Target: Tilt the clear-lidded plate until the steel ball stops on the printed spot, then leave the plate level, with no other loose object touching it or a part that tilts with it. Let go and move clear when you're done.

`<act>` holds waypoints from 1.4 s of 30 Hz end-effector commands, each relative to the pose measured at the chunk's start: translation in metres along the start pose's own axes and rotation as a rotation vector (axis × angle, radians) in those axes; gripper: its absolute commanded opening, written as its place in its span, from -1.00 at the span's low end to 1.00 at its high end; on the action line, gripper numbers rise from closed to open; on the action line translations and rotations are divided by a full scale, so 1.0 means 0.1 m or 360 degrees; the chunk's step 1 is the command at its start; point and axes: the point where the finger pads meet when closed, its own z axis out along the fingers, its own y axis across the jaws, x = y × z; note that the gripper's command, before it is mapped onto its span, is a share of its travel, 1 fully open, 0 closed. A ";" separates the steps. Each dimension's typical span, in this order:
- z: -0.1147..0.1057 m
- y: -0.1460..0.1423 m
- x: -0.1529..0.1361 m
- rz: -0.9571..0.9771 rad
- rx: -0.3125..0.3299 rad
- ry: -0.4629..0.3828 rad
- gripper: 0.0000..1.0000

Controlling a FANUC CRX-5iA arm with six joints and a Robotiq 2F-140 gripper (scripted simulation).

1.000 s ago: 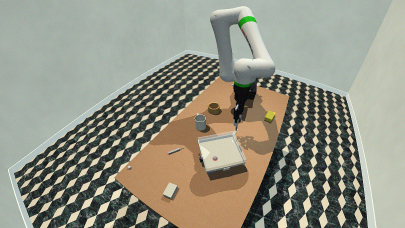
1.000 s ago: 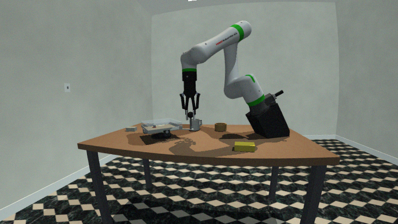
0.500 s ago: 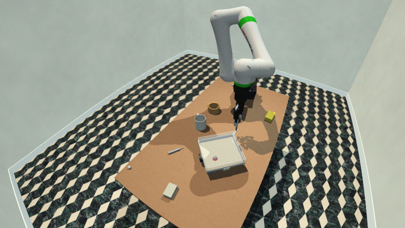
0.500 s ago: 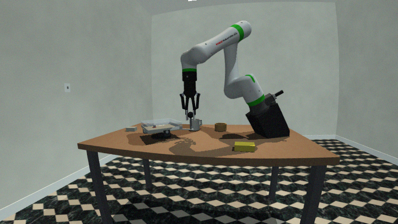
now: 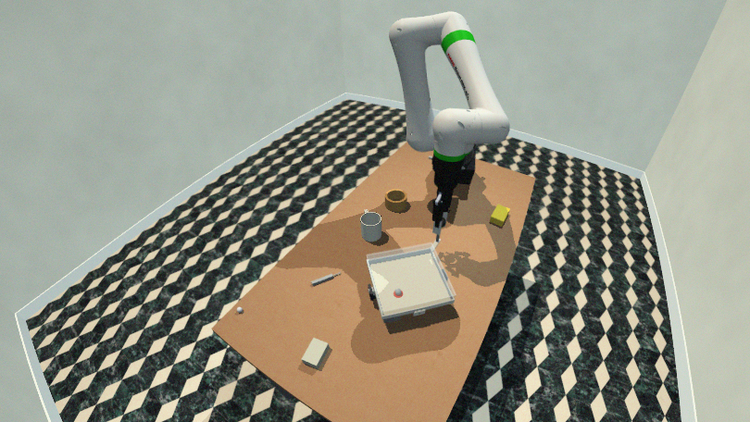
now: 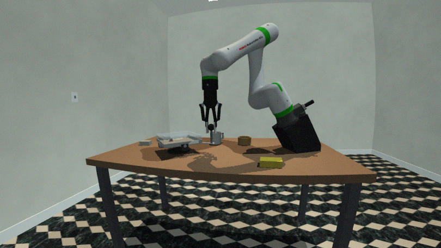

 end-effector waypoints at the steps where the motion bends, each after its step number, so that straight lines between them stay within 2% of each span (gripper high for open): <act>1: 0.00 0.00 0.00 0.0000 -0.0001 0.0000 -0.80; 40: 0.00 0.00 0.00 0.0000 -0.0001 0.0000 -0.80; 41: 0.00 0.00 0.00 0.0000 -0.0001 0.0000 -0.15; 42: 0.00 0.00 0.00 0.0000 -0.0001 0.0000 -0.15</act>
